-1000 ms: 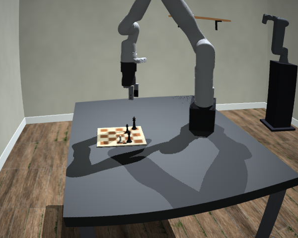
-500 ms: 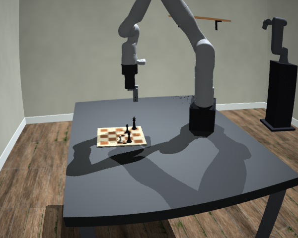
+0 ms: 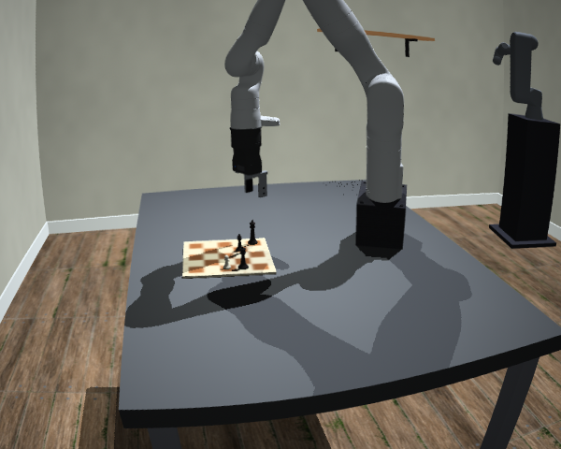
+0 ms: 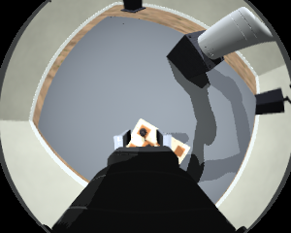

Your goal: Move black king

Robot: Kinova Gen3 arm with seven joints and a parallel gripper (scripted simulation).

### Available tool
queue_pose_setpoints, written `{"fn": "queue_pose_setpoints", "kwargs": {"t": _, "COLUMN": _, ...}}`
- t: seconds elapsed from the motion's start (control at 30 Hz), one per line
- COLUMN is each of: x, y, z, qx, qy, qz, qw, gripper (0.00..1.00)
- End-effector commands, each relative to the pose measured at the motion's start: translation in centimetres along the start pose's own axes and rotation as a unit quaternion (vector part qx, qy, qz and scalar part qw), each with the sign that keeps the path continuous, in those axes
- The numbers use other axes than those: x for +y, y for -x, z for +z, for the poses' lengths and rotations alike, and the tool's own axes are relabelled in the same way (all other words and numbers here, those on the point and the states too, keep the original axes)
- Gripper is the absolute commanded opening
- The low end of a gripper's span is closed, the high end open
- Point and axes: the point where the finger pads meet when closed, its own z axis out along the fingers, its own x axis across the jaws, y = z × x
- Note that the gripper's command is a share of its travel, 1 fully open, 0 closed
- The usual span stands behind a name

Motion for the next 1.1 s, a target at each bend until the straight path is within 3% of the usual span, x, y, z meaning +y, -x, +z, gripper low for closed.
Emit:
{"fn": "queue_pose_setpoints", "kwargs": {"t": 0.0, "x": -0.1, "y": 0.3, "z": 0.1, "qx": 0.000, "qy": 0.003, "qz": -0.042, "qw": 0.999, "gripper": 1.00}}
{"fn": "queue_pose_setpoints", "kwargs": {"t": 0.17, "x": 0.4, "y": 0.3, "z": 0.4, "qx": -0.001, "qy": 0.008, "qz": -0.140, "qw": 0.990, "gripper": 1.00}}
{"fn": "queue_pose_setpoints", "kwargs": {"t": 0.47, "x": 0.9, "y": 0.3, "z": 0.6, "qx": -0.002, "qy": 0.013, "qz": -0.215, "qw": 0.976, "gripper": 1.00}}
{"fn": "queue_pose_setpoints", "kwargs": {"t": 0.7, "x": 1.0, "y": 0.3, "z": 0.7, "qx": -0.003, "qy": 0.014, "qz": -0.229, "qw": 0.973, "gripper": 1.00}}
{"fn": "queue_pose_setpoints", "kwargs": {"t": 0.73, "x": 1.0, "y": 0.3, "z": 0.7, "qx": -0.003, "qy": 0.014, "qz": -0.229, "qw": 0.973, "gripper": 0.79}}
{"fn": "queue_pose_setpoints", "kwargs": {"t": 1.07, "x": 1.0, "y": 0.3, "z": 0.7, "qx": -0.003, "qy": 0.014, "qz": -0.229, "qw": 0.973, "gripper": 0.79}}
